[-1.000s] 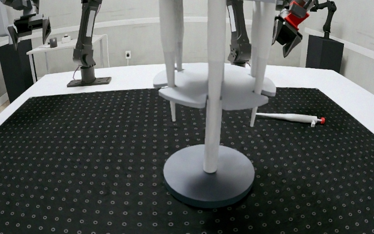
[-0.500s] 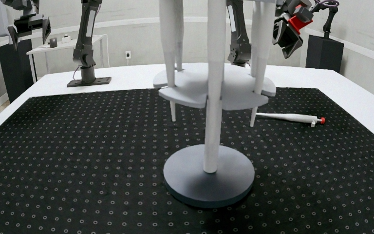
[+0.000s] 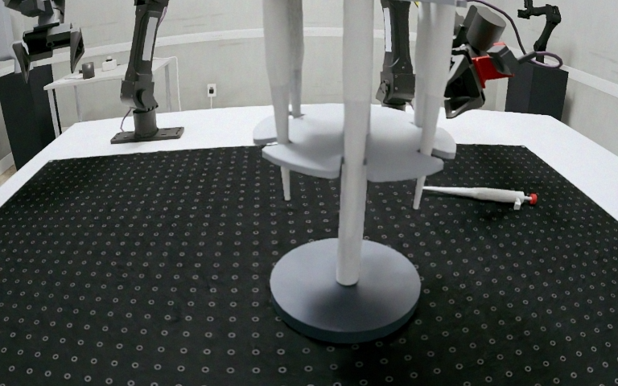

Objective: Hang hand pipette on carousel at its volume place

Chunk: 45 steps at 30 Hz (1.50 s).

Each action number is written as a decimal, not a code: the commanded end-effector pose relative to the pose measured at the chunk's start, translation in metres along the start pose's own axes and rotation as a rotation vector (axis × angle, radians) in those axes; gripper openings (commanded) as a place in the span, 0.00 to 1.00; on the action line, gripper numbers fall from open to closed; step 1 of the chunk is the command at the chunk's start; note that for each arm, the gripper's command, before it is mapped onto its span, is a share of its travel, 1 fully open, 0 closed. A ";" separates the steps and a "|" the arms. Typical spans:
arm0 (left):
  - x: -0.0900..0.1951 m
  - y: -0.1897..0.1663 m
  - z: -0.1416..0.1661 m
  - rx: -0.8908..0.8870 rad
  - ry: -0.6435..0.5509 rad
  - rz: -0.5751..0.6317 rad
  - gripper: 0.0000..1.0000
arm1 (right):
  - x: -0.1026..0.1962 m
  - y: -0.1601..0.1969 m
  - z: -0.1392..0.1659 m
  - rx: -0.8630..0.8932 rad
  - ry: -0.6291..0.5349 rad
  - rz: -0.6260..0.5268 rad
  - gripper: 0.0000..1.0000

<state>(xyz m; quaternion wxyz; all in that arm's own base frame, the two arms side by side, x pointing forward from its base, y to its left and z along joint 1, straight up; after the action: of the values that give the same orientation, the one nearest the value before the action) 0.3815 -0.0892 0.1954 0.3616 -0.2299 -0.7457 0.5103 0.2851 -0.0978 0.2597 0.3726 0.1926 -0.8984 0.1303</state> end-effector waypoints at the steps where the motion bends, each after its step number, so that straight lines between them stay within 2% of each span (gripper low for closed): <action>1: 0.005 -0.026 -0.010 -0.024 -0.078 0.111 0.49 | 0.004 -0.005 -0.006 0.012 -0.023 0.012 1.00; 8: 0.006 -0.033 -0.013 -0.039 -0.079 0.125 0.49 | 0.004 -0.005 -0.006 0.012 -0.023 0.012 1.00; 9: -0.009 -0.020 -0.010 0.022 -0.055 0.118 0.49 | 0.004 -0.005 -0.006 0.012 -0.023 0.012 1.00; 11: -0.023 -0.024 -0.009 0.080 -0.038 0.157 0.49 | 0.004 -0.005 -0.006 0.012 -0.023 0.012 1.00; 13: -0.023 -0.024 -0.009 0.080 -0.038 0.157 0.49 | 0.004 -0.005 -0.006 0.012 -0.023 0.012 1.00; 18: -0.059 -0.036 -0.008 0.217 0.004 0.263 0.49 | 0.004 -0.005 -0.006 0.012 -0.023 0.012 1.00; 22: -0.060 -0.020 0.002 0.371 0.057 0.306 0.49 | 0.004 -0.005 -0.006 0.012 -0.023 0.012 1.00; 37: -0.057 -0.031 -0.005 0.346 0.043 0.323 0.49 | 0.004 -0.005 -0.006 0.012 -0.023 0.012 1.00; 45: -0.083 -0.042 -0.007 0.330 0.041 0.336 0.49 | 0.004 -0.005 -0.006 0.012 -0.023 0.012 1.00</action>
<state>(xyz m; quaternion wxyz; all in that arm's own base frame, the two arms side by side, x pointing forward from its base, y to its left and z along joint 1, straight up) 0.4279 -0.1528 0.1919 0.3445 -0.2762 -0.5829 0.6820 0.2851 -0.0978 0.2597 0.3726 0.1926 -0.8984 0.1303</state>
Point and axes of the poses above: on each arm, the point where the finger pads meet when closed, its own x axis back along the fingers, its own y axis across the jaws, z = x × y, the point moved 2 cm from there along x, back along the fingers, and after that the axes turned 8 degrees about x, right-handed, at the moved point
